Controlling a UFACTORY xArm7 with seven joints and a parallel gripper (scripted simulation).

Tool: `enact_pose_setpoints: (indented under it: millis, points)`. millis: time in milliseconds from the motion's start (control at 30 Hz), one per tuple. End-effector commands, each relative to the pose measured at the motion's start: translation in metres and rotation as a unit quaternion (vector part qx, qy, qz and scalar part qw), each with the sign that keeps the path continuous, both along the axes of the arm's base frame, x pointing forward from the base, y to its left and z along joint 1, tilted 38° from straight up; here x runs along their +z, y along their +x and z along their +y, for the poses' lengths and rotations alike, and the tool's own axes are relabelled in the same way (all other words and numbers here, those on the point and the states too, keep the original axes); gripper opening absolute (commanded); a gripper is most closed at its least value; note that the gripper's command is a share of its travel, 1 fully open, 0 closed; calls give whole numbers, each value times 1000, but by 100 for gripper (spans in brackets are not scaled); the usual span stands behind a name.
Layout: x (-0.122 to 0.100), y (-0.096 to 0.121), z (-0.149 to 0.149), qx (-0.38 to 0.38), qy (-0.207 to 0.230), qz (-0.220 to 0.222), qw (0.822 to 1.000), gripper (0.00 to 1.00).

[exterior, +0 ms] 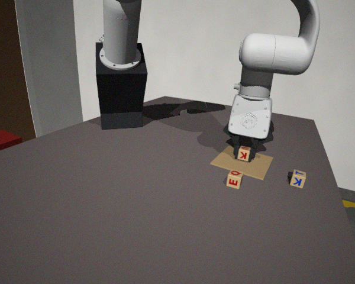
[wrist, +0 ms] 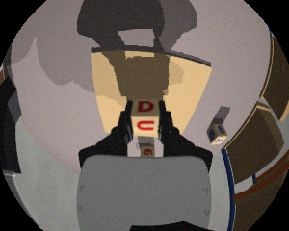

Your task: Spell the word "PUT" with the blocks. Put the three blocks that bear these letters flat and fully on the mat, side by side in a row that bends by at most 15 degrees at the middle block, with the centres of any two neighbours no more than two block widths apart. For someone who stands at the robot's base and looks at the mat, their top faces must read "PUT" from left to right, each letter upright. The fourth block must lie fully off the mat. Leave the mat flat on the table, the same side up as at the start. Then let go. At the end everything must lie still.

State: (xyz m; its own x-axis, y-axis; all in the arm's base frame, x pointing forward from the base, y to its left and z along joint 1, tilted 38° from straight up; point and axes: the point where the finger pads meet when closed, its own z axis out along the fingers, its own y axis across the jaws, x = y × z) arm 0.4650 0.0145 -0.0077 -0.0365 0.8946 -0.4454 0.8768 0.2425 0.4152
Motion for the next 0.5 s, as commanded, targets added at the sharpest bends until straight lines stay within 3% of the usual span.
enact_pose_setpoints:
  millis: [0, 467]
  points:
    - [1, 1, 1, 1, 1, 0, 1000, 27]
    - [1, 2, 2, 1, 1, 0, 1000, 27]
